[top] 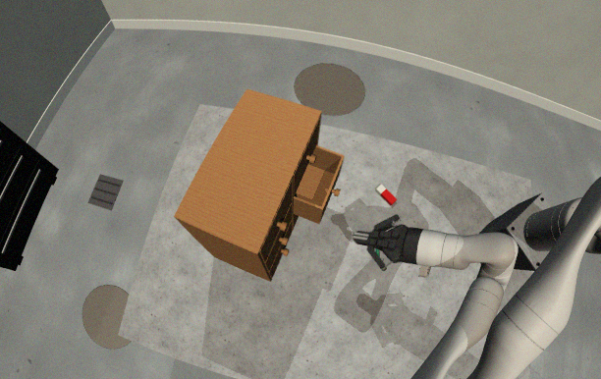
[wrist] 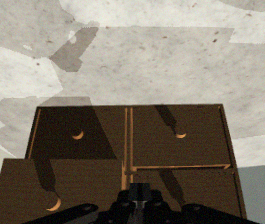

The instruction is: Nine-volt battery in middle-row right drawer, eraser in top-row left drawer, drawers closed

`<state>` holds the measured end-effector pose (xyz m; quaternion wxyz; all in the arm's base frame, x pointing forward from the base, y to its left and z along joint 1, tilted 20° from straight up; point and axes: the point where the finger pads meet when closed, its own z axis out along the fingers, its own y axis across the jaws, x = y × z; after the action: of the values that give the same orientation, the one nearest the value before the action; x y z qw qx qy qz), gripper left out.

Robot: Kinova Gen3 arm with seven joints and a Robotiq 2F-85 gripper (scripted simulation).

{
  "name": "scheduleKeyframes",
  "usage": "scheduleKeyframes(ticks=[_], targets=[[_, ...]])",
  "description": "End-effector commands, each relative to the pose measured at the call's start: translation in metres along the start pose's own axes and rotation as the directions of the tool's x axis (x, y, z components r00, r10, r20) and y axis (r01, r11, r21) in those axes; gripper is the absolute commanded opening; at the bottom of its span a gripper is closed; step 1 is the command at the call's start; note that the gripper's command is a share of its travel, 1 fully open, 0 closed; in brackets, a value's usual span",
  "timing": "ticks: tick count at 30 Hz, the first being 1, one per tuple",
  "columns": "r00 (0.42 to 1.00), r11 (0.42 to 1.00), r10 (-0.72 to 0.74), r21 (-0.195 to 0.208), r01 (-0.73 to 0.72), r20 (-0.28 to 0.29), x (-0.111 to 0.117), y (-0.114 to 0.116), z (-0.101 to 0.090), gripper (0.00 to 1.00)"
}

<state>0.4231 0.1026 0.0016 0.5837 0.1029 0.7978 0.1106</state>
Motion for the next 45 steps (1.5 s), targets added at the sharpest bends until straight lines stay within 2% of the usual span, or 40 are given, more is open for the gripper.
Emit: scheduleKeyframes(ticks=[1, 45], targets=[[1.0, 1.0, -0.007, 0.01, 0.007, 0.0, 0.0, -0.01, 0.001, 0.0], [1.0, 1.0, -0.007, 0.01, 0.007, 0.0, -0.004, -0.064, 0.016, 0.0]])
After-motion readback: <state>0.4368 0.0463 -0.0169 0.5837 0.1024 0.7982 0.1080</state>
